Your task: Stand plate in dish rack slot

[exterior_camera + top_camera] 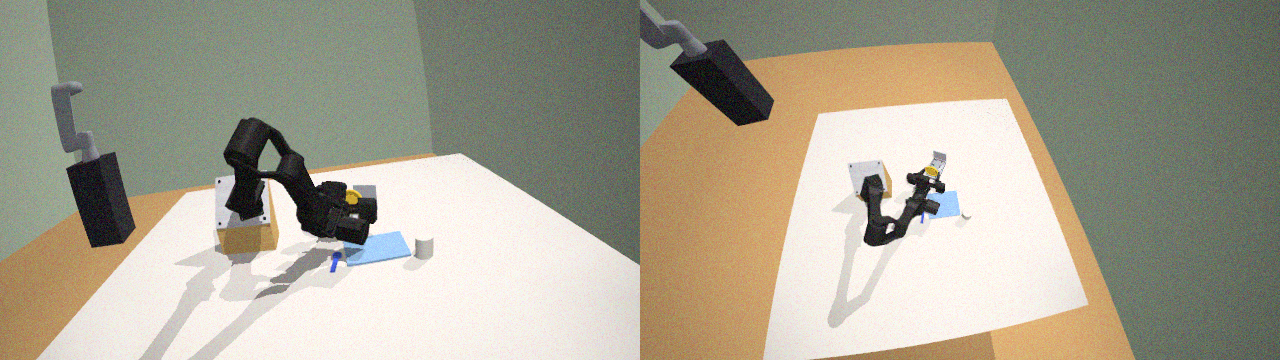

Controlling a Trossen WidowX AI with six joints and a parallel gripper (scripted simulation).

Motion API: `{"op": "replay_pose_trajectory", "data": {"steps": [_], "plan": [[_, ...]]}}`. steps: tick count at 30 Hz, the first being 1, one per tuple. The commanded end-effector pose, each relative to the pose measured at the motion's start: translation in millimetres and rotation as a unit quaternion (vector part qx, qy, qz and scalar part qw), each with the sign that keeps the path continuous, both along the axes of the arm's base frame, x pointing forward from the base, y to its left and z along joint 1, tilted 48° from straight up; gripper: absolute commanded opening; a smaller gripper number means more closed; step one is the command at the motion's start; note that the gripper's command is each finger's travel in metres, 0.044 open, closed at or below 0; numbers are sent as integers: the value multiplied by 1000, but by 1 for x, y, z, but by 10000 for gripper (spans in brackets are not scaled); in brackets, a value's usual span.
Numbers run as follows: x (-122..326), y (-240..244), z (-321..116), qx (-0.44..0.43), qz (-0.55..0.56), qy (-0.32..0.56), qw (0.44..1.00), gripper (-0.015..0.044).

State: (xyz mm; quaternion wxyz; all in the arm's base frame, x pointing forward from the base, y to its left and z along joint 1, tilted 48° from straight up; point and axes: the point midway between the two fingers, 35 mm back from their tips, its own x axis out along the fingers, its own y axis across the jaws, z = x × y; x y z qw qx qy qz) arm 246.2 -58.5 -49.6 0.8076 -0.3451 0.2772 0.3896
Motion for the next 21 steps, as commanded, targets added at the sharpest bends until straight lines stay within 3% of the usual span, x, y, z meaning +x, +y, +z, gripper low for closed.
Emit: {"op": "replay_pose_trajectory", "data": {"steps": [1,21], "plan": [[3,4,-6,1,1,2,1000,0],[12,8,-23,2,5,-3,1000,0]]}}
